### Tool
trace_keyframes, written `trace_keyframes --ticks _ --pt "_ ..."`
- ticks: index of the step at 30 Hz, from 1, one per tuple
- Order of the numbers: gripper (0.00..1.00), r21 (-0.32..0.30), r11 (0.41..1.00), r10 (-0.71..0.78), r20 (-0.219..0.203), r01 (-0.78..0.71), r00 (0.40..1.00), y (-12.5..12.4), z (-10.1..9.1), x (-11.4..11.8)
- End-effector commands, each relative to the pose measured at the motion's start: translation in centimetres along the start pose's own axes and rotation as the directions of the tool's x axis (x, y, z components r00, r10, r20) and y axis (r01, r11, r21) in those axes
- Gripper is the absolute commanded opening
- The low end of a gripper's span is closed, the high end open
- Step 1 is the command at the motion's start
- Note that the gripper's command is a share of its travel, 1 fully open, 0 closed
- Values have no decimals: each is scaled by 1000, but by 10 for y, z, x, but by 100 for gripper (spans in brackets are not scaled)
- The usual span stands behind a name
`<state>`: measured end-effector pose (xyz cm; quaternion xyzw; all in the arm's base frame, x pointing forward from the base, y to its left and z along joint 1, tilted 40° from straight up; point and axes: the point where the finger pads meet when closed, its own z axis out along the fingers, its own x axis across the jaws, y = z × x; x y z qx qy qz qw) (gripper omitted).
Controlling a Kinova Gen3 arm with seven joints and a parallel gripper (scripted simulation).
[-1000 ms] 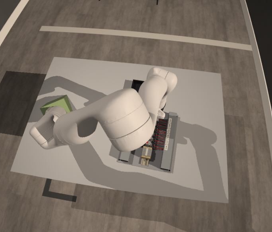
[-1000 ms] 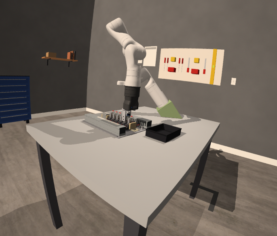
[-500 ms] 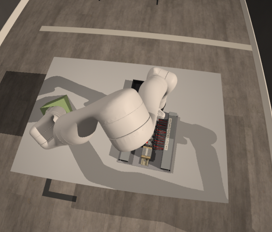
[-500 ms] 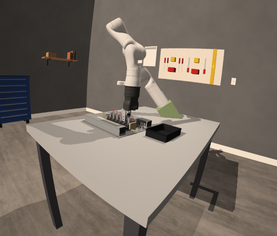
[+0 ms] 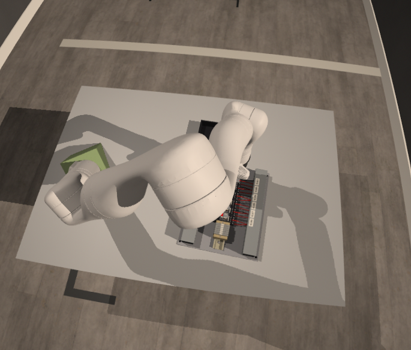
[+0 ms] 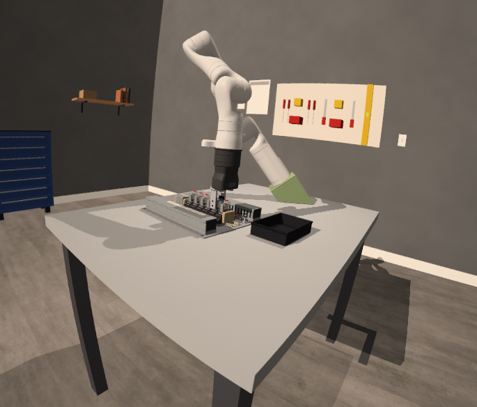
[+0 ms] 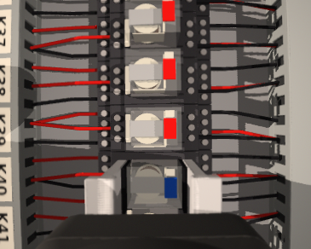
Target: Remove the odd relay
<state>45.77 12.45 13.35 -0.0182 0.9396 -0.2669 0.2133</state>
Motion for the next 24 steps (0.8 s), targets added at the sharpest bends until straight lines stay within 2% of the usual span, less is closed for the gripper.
trace_keyframes --ticks 1,14,24 --pt "0 -1 1000 0 1 0 1000 1 -1 0" --pt "0 -1 1000 0 -26 0 1000 1 -1 -1" --pt "0 -1 1000 0 -11 0 1000 1 -1 -1"
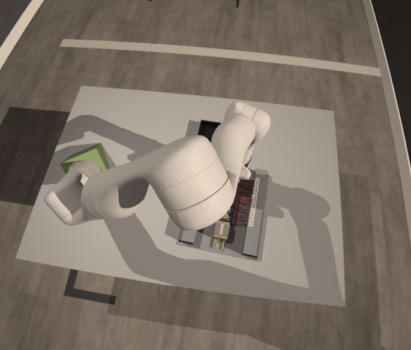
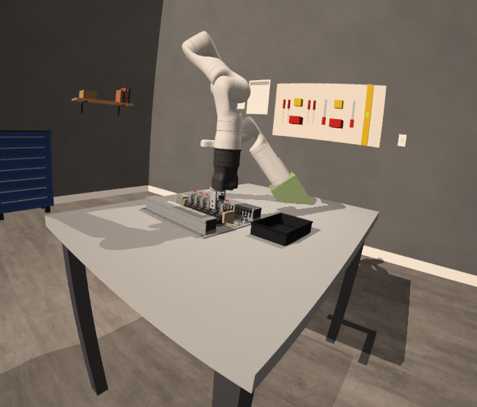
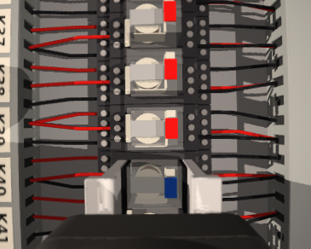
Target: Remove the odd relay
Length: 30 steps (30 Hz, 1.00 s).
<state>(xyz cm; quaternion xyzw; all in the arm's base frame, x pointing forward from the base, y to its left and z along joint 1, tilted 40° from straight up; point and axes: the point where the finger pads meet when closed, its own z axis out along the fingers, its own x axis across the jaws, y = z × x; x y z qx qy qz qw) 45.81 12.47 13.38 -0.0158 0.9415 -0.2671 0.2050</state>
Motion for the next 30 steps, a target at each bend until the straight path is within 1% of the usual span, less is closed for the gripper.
trace_keyframes --ticks 1,12,19,25,30 --pt "0 -1 1000 0 11 0 1000 1 -1 0" --pt "0 -1 1000 0 21 0 1000 0 -1 0" --pt "0 -1 1000 0 40 0 999 1 -1 1" --pt "0 -2 1000 0 46 0 999 0 -1 1" --pt "0 -1 1000 0 42 0 999 1 -1 1"
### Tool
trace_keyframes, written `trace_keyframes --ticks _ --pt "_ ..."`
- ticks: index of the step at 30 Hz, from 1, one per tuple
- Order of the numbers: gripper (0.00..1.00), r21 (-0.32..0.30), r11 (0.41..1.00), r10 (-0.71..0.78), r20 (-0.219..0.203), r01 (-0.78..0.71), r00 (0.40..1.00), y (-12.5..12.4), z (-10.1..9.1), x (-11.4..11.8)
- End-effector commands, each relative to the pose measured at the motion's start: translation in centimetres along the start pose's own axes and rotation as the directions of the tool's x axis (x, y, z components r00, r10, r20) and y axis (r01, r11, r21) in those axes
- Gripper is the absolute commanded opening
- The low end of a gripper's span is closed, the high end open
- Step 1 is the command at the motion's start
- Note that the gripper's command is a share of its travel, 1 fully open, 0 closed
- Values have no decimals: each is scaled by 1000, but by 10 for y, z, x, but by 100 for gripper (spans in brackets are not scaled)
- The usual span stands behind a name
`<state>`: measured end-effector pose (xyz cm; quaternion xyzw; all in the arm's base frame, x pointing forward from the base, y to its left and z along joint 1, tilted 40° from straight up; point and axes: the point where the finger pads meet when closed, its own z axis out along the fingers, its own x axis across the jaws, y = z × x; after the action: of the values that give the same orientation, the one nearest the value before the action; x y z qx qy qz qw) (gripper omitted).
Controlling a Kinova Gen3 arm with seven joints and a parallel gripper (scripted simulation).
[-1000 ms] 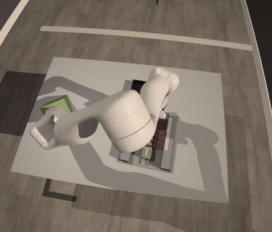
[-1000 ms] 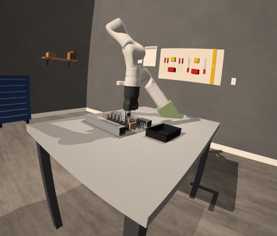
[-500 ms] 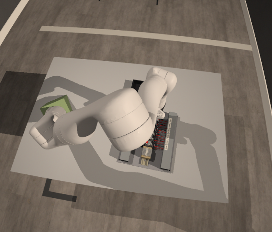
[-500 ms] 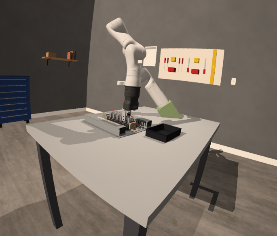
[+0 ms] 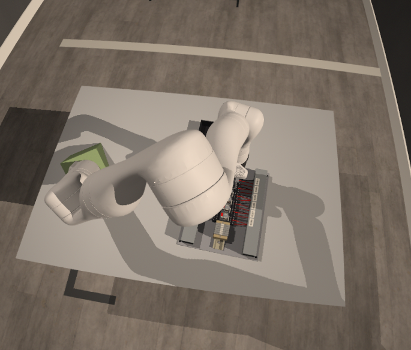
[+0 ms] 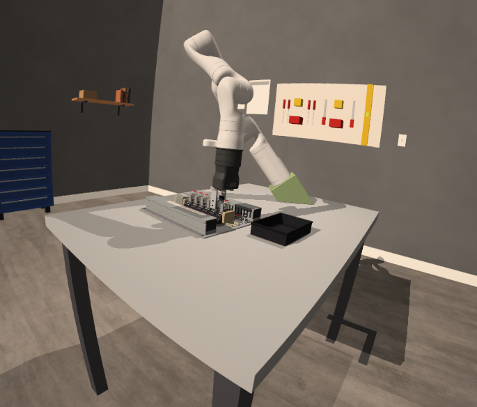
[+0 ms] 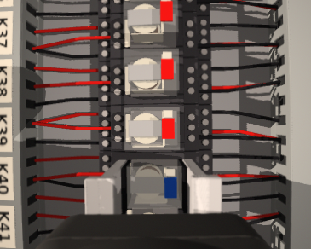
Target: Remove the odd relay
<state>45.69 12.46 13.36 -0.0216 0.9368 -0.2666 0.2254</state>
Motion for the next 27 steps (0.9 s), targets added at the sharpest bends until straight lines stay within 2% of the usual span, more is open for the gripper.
trace_keyframes --ticks 1,27 --pt "0 -1 1000 0 -4 0 1000 1 -1 0" --pt "0 -1 1000 0 -50 0 999 1 -1 -2"
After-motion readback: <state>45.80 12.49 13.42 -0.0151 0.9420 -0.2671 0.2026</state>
